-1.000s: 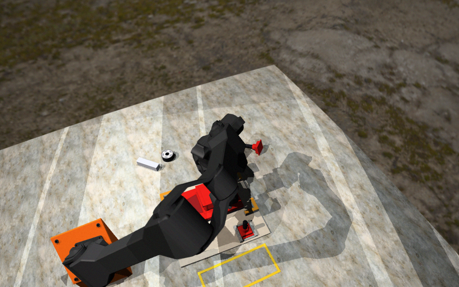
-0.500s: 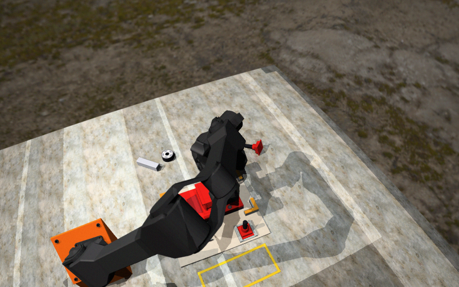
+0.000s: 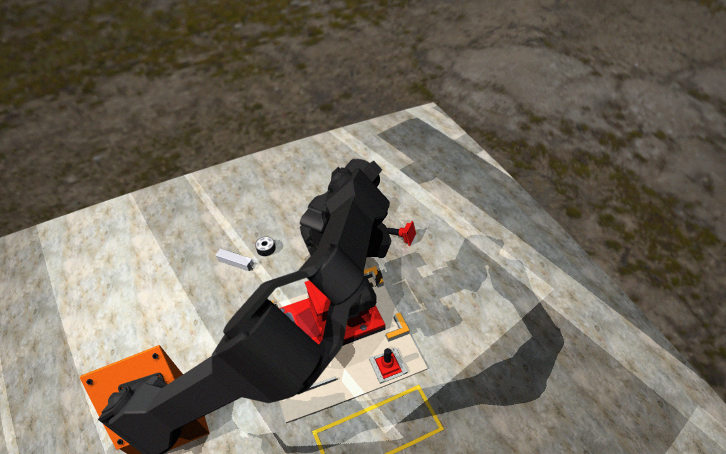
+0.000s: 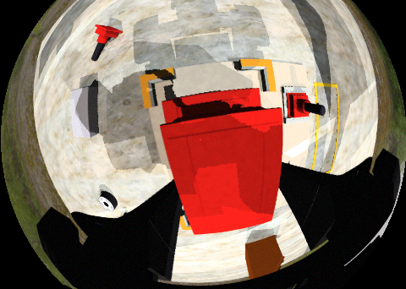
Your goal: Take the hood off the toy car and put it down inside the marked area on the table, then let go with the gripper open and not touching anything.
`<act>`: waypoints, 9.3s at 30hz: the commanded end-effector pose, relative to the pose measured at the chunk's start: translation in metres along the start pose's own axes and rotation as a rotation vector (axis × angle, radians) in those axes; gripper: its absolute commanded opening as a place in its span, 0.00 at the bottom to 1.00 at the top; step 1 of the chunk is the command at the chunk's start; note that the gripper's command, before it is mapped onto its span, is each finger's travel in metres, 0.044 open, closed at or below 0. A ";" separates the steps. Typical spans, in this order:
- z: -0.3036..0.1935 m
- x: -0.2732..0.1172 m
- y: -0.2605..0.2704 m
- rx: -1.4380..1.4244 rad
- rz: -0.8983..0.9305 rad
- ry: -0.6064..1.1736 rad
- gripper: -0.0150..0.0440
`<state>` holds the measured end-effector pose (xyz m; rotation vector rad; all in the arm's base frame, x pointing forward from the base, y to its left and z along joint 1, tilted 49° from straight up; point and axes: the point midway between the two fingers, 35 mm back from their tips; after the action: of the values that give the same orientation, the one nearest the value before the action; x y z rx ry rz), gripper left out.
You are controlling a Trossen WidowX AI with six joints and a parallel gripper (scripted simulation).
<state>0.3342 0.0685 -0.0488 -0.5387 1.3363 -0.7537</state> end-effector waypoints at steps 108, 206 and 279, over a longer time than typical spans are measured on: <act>0.010 0.016 -0.216 0.009 0.005 -0.004 0.25; 0.009 0.073 -0.220 0.018 -0.003 -0.008 0.34; 0.008 -0.002 -0.219 0.016 -0.006 -0.007 1.00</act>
<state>0.3033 -0.0740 0.1127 -0.5314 1.3269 -0.7596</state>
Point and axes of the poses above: the point midway between the two fingers, 35 mm back from their tips, its own x axis out along the fingers, its own y axis across the jaws, z = x × y, and after that the axes turned 8 degrees about x, right-handed
